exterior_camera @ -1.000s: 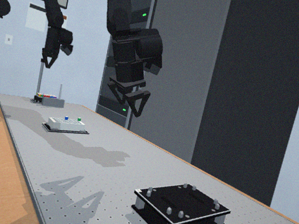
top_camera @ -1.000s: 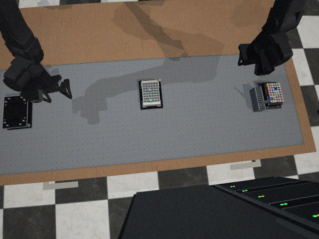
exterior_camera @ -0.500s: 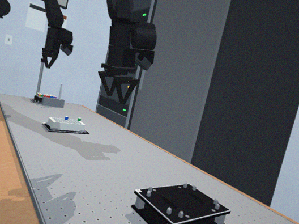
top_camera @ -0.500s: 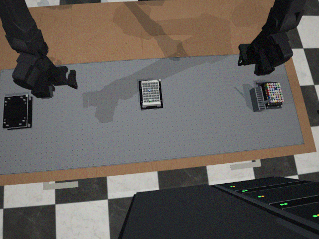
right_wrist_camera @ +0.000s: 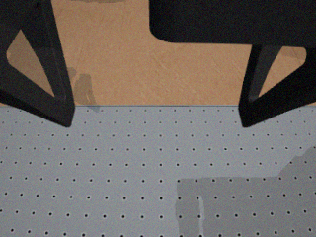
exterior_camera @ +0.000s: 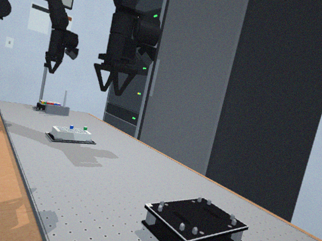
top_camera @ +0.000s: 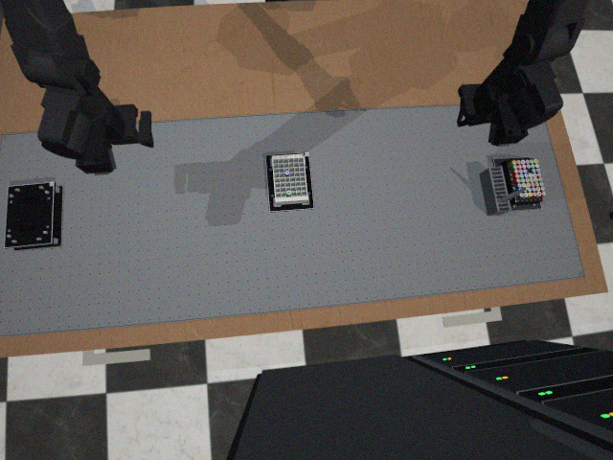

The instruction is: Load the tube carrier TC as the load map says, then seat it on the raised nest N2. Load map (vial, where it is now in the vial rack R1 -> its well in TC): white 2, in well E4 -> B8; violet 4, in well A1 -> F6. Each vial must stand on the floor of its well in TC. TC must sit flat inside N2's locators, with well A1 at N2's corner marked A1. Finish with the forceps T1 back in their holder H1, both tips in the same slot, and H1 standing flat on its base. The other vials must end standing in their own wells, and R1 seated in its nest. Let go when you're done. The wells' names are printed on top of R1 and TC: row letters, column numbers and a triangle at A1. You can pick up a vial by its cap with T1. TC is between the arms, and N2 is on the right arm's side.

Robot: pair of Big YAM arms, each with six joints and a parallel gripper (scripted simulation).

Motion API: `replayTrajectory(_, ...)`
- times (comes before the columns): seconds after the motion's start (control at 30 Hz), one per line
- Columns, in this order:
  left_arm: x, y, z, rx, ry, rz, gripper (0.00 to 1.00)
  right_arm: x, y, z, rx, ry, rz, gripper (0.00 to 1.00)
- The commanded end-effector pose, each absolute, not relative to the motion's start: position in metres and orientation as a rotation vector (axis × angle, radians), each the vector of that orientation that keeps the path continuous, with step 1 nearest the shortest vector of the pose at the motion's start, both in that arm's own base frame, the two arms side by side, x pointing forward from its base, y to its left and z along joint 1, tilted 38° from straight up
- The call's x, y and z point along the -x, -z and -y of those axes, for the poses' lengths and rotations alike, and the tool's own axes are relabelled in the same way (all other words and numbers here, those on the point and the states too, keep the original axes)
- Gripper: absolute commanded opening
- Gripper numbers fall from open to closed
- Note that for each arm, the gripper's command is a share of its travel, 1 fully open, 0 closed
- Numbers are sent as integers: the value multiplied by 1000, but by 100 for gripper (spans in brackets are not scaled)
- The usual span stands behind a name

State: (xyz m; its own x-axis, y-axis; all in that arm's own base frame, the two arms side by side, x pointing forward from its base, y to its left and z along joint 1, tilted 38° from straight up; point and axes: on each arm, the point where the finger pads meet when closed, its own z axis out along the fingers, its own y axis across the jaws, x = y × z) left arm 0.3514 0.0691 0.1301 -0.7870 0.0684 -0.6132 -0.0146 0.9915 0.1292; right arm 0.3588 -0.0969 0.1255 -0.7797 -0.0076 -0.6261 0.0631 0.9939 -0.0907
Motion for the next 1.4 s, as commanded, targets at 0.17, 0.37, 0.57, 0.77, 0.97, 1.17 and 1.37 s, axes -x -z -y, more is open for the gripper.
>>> replayTrajectory(0.17,-350,-126,-68,-43,-157,-2495,25,-348,-135,91,-49,137,-2468,100)
replayTrajectory(0.37,-350,-126,-68,-43,-157,-2495,25,-351,-136,91,-34,142,-2460,100)
replayTrajectory(0.57,-350,-126,-68,-43,-157,-2495,25,-351,-136,91,-34,142,-2460,100)
replayTrajectory(0.77,-368,-143,-86,-53,-175,-2470,25,-351,-136,91,-34,142,-2460,100)
replayTrajectory(0.97,-379,-148,-99,-53,-178,-2464,25,-351,-136,91,-34,142,-2460,100)
replayTrajectory(1.17,-393,-153,-118,-53,-178,-2468,25,-351,-136,91,-34,142,-2460,100)
replayTrajectory(1.37,-406,-158,-136,-53,-176,-2473,25,-351,-136,91,-34,142,-2460,100)
